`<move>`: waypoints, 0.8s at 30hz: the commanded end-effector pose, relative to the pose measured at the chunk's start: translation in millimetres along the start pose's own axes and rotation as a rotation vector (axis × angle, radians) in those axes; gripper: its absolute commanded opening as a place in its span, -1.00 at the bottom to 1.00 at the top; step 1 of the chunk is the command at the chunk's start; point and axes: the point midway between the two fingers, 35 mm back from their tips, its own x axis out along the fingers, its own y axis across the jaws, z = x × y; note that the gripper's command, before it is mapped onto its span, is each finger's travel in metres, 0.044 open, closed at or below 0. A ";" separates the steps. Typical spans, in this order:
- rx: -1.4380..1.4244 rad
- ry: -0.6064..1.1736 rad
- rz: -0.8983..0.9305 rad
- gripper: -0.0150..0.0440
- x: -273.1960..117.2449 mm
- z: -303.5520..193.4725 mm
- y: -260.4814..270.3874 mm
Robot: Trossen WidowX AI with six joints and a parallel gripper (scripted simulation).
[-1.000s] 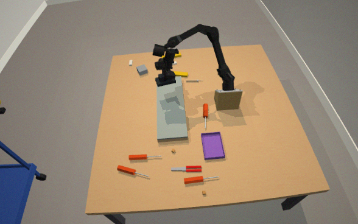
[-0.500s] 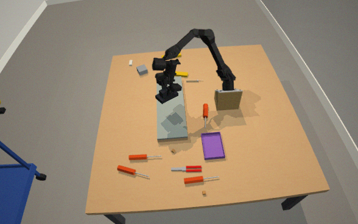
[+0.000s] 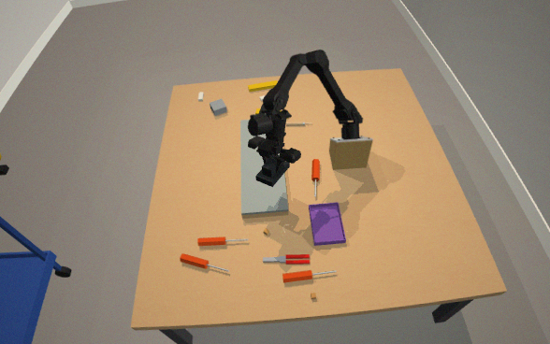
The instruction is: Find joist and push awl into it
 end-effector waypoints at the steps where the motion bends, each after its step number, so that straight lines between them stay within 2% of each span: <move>1: -0.092 0.006 0.035 -0.49 9.6 10.0 37.0; 12: -0.326 0.047 0.101 -0.49 35.3 15.6 132.2; 24: -0.569 0.118 0.152 -0.49 66.2 -8.4 226.7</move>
